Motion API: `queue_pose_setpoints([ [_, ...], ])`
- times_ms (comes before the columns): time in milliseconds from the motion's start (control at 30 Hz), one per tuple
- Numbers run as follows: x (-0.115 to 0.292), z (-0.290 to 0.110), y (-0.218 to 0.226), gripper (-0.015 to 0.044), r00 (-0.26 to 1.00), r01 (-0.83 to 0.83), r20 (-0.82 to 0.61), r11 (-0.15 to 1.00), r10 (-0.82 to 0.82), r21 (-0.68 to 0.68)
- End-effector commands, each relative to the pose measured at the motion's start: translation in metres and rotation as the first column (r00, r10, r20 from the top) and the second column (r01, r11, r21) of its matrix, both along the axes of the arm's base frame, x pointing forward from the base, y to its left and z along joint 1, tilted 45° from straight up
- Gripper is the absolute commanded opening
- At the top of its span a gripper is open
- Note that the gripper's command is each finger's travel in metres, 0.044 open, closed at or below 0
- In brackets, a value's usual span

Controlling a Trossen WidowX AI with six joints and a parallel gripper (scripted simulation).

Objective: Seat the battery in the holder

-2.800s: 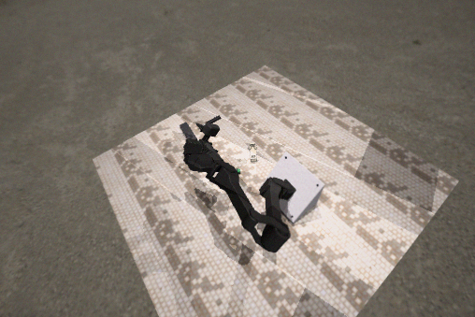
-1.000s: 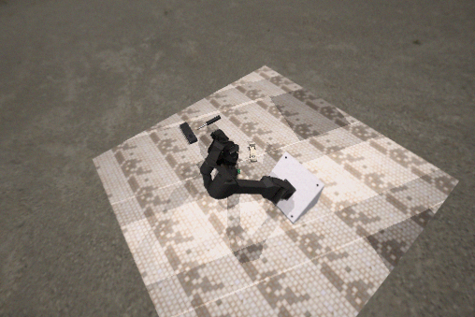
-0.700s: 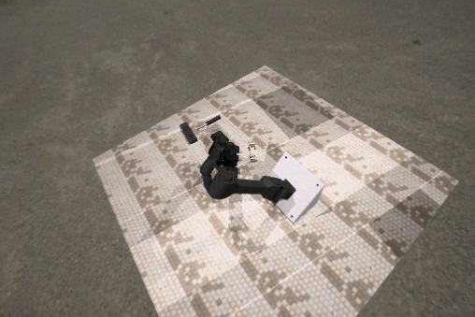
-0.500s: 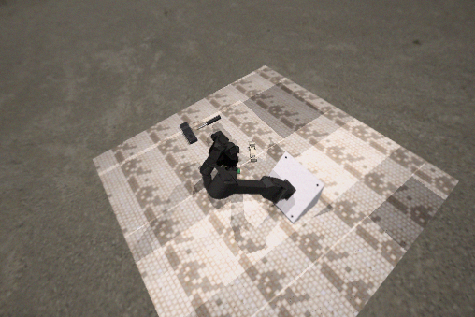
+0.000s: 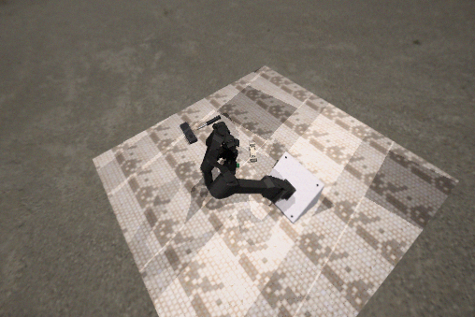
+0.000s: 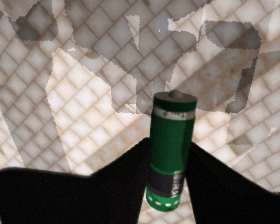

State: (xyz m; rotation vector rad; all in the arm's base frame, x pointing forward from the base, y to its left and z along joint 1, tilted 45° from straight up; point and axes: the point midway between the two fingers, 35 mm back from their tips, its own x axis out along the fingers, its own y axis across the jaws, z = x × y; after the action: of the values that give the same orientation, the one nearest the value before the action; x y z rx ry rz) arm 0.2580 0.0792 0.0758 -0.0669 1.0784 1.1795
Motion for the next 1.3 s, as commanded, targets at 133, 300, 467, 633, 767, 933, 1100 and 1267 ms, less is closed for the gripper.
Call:
queue_pose_setpoints([
  [133,0.017,-0.021,-0.035,0.0075,0.913,0.289,-0.281,0.955,-0.297,-0.071],
  [300,0.026,-0.041,-0.065,0.0075,0.713,0.490,-0.478,0.852,-0.513,-0.183],
  [467,0.031,-0.061,-0.094,0.0075,0.443,0.620,-0.608,0.715,-0.659,-0.323],
  [633,0.031,-0.080,-0.119,0.0075,0.156,0.675,-0.666,0.572,-0.729,-0.467],
  [767,0.031,-0.082,-0.122,0.0075,0.120,0.678,-0.669,0.553,-0.733,-0.484],
  [933,0.032,-0.087,-0.119,0.0075,0.120,0.694,-0.653,0.534,-0.748,-0.484],
  [1100,0.033,-0.096,-0.113,0.0075,0.119,0.724,-0.621,0.496,-0.775,-0.479],
  [1267,0.034,-0.103,-0.107,0.0075,0.118,0.755,-0.590,0.458,-0.799,-0.469],
])
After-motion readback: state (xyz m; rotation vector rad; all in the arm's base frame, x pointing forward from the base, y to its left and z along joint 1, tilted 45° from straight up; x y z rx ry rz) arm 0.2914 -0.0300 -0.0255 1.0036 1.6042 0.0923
